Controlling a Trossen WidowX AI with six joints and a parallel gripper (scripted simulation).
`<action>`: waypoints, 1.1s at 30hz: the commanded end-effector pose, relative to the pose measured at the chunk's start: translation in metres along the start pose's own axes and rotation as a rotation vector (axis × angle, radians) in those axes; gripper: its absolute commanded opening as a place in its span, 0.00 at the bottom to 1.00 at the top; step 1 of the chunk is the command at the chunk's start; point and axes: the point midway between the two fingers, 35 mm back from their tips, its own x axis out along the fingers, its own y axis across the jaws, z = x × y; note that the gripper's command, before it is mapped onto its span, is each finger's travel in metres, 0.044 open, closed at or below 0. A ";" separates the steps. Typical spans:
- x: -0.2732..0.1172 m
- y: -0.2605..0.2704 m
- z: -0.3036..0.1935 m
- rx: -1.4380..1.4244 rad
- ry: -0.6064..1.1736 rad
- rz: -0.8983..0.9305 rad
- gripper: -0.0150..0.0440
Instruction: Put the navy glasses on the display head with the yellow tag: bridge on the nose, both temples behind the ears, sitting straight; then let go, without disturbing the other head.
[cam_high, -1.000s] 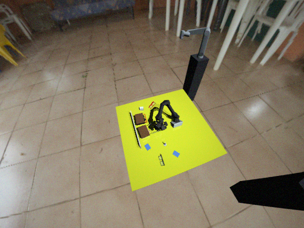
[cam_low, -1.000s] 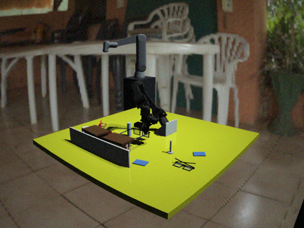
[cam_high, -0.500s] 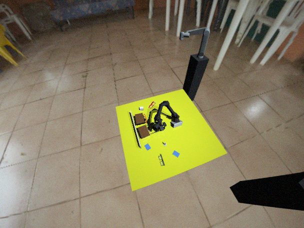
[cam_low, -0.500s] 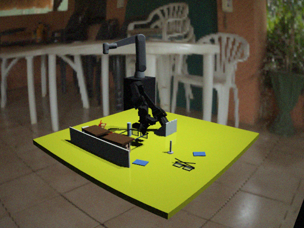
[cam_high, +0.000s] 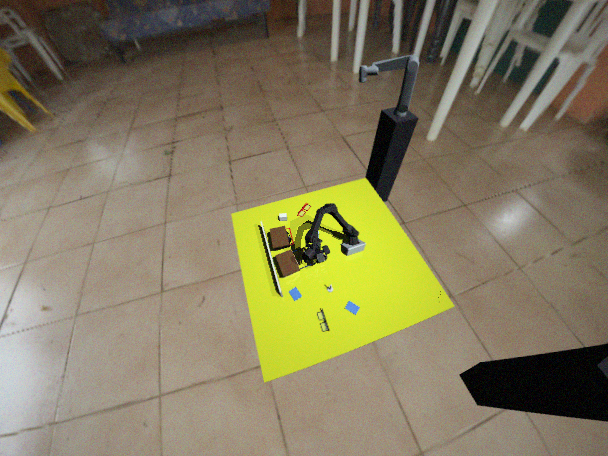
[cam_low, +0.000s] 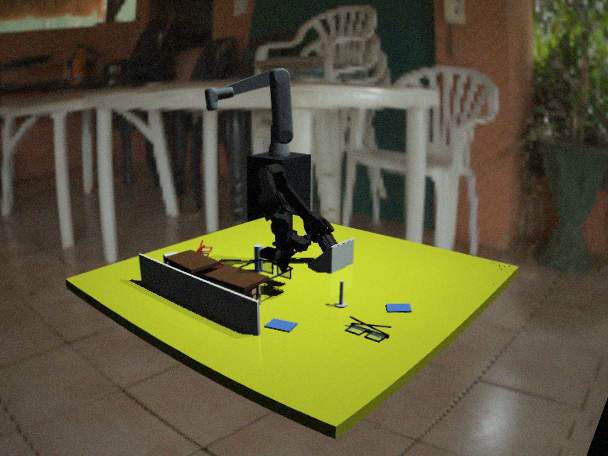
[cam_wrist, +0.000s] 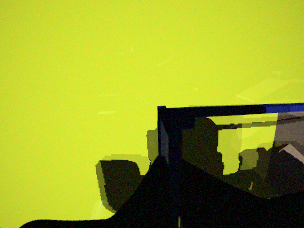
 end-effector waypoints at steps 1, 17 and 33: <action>0.002 -0.007 0.000 -0.008 0.007 0.004 0.25; 0.001 -0.029 -0.001 -0.007 0.007 0.003 0.25; 0.000 -0.052 -0.001 -0.006 0.007 0.002 0.25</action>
